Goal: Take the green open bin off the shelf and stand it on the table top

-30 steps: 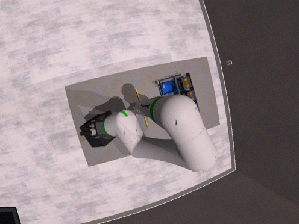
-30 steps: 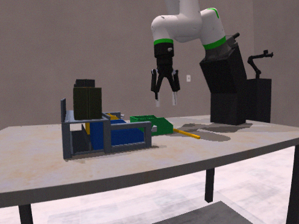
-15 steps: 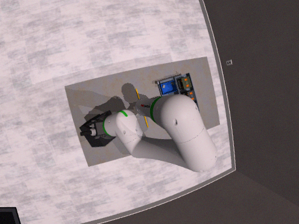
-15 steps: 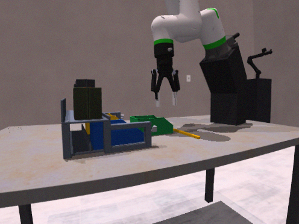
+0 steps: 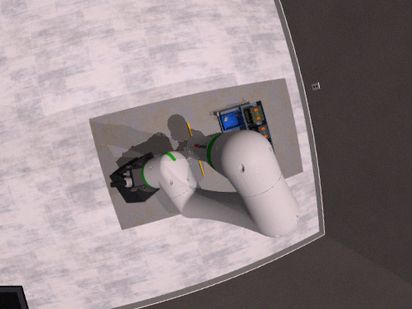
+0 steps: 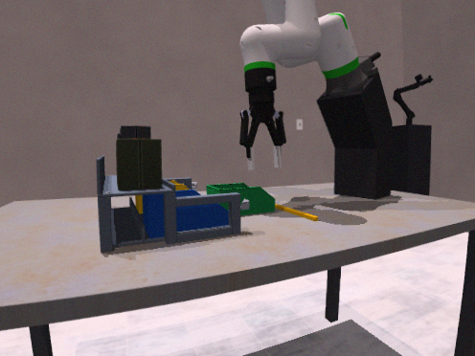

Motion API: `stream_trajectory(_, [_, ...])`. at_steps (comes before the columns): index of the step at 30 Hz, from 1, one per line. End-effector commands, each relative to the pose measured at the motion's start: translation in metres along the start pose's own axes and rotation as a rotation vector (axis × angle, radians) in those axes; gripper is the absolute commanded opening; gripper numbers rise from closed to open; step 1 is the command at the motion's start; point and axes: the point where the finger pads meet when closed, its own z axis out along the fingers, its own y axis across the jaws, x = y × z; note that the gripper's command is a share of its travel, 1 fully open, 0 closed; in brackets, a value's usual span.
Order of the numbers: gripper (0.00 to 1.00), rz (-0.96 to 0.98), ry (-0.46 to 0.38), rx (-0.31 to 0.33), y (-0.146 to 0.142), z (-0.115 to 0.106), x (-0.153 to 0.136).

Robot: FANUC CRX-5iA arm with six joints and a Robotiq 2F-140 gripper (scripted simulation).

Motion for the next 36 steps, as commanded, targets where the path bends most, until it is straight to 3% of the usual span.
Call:
stream_trajectory(1, [0.57, 0.0, 0.029, 0.04, 0.0003, 0.0006, -0.0003])
stream_trajectory(7, [0.57, 0.0, 0.029, 0.04, 0.0003, 0.0006, -0.0003])
stream_trajectory(8, [0.57, 0.0, 0.006, 0.008, 0.0, 0.0001, 0.0])
stream_trajectory(12, [0.57, 0.0, 0.029, 0.04, 0.0004, 0.0006, -0.0003])
stream_trajectory(24, [0.57, 0.0, 0.029, 0.04, 0.0004, 0.0006, -0.0003])
stream_trajectory(25, [0.57, 0.0, 0.006, 0.008, 0.0, 0.0002, 0.0])
stream_trajectory(29, [0.57, 0.0, 0.029, 0.04, 0.0004, 0.0007, -0.0003])
stream_trajectory(36, [0.57, 0.0, 0.029, 0.04, 0.0004, 0.0007, -0.0003])
